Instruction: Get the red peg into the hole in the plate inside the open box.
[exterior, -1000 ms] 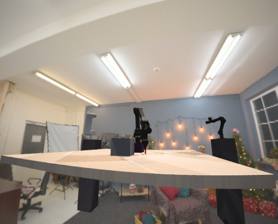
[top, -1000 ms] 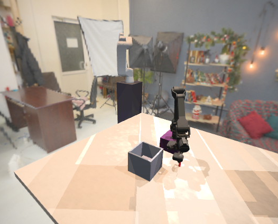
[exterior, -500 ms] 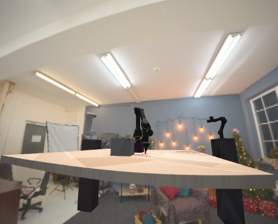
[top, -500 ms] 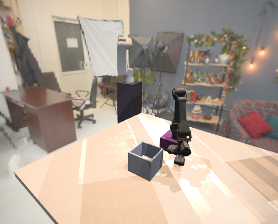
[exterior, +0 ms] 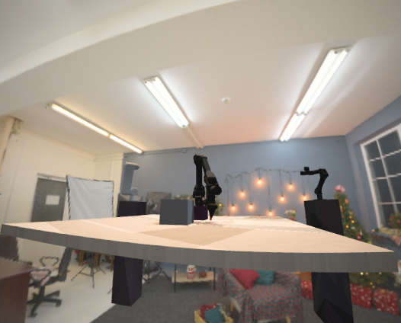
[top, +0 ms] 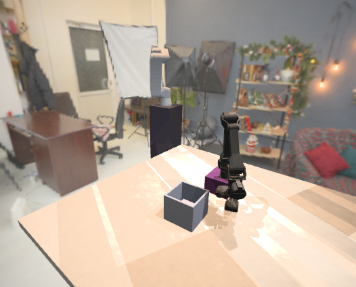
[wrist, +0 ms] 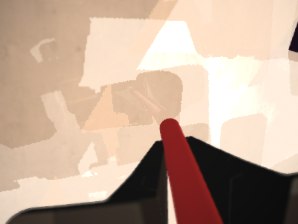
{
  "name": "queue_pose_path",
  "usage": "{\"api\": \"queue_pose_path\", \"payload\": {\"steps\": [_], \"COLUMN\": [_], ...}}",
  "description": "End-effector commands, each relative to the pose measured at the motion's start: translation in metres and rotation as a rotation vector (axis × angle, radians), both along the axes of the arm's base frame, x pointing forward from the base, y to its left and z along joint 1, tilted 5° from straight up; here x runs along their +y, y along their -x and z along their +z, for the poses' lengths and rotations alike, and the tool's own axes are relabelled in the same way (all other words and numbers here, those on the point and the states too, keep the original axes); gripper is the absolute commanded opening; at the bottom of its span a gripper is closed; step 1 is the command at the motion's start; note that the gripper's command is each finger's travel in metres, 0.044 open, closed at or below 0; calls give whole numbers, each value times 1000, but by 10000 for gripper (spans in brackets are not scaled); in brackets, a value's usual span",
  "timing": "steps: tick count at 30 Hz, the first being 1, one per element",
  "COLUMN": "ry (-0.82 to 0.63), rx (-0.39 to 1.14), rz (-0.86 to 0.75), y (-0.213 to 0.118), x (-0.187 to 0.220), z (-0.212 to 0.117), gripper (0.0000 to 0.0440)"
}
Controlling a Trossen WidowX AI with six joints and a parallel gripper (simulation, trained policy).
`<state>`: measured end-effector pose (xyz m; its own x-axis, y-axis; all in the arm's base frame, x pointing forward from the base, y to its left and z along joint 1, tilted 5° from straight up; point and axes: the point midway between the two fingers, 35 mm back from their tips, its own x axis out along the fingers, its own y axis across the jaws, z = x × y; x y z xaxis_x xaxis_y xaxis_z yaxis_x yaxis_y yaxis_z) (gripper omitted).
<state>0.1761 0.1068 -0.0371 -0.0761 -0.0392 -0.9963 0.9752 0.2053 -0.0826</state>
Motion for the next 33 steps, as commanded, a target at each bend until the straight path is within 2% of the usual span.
{"api": "queue_pose_path", "payload": {"steps": [1,7,18,33], "ry": [-21,-46,-100,-145], "rx": [-17,-49,-137,-286], "rz": [-12,-25,-47,-32], "y": [-4,-10,-29,-62], "x": [4,8,15,13], "z": [9,23,54,113], "gripper": [16,0,0,0]}}
